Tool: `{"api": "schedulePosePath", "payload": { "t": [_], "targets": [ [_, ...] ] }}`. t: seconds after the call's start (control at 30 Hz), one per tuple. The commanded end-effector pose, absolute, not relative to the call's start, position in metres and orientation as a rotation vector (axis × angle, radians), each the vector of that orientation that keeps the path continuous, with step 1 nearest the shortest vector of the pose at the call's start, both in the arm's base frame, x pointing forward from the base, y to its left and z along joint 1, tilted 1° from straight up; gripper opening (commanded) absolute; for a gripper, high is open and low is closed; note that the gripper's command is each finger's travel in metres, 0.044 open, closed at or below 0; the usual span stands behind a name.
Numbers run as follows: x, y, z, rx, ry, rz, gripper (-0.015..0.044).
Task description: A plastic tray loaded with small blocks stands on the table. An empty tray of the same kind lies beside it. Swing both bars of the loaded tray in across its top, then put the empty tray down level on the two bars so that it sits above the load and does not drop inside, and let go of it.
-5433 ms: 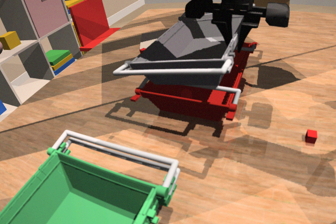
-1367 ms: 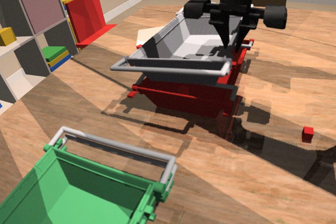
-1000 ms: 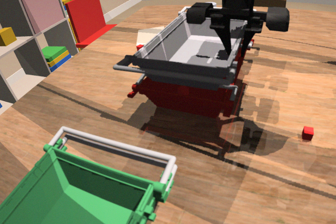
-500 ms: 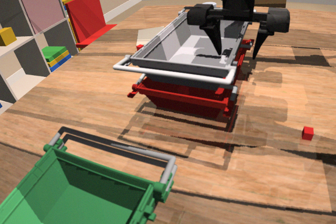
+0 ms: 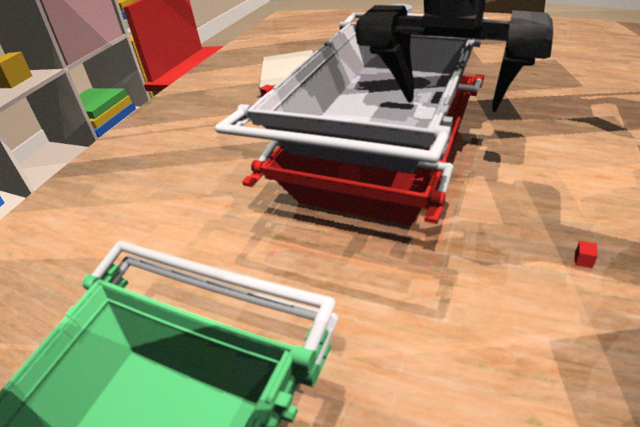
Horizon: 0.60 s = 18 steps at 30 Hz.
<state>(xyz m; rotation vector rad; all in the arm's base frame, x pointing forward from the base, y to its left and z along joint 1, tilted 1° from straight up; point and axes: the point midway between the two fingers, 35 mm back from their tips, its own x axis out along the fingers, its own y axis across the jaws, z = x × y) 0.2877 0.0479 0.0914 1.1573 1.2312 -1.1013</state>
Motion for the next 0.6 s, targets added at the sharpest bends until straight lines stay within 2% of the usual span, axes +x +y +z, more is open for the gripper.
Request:
{"api": "schedulePosePath", "payload": {
  "t": [0.0, 0.57],
  "targets": [
    [0.291, 0.048, 0.105, 1.162, 1.227, -1.097, 0.044],
    [0.285, 0.047, 0.195, 1.164, 1.229, -1.1, 0.044]
  ]
}}
